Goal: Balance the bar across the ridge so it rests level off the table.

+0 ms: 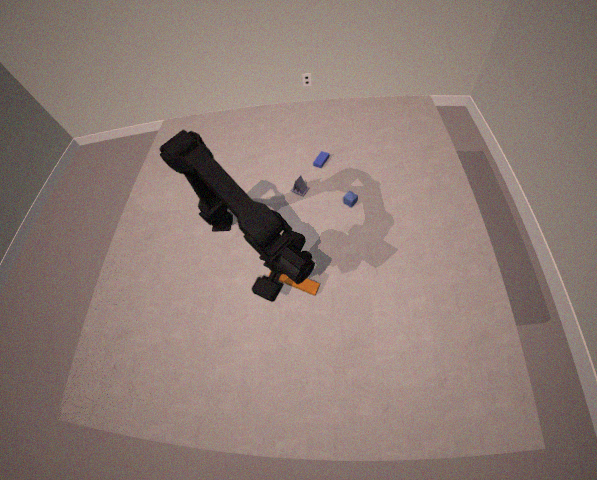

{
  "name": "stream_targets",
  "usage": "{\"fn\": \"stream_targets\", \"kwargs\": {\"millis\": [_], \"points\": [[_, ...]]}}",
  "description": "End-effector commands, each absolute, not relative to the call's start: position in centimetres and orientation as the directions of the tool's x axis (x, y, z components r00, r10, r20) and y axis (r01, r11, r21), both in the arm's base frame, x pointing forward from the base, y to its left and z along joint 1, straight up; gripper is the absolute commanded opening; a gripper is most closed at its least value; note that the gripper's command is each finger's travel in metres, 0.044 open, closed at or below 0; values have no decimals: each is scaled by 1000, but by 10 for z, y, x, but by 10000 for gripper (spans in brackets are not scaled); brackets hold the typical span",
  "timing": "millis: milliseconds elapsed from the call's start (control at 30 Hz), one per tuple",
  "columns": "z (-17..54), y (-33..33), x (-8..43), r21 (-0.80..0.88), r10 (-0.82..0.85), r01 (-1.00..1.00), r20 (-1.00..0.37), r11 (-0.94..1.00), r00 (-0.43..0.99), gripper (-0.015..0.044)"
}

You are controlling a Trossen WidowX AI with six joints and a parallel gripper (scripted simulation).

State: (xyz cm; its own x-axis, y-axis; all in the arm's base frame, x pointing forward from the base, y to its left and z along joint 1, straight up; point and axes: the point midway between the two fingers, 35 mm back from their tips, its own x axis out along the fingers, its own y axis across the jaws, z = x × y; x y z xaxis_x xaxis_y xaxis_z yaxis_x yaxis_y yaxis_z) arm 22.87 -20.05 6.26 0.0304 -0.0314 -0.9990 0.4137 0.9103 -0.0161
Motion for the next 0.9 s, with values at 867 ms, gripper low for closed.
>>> {"fn": "stream_targets", "kwargs": {"millis": [867], "points": [[49,-199,227,-12,-23,414,-1000,910,21,157]]}}
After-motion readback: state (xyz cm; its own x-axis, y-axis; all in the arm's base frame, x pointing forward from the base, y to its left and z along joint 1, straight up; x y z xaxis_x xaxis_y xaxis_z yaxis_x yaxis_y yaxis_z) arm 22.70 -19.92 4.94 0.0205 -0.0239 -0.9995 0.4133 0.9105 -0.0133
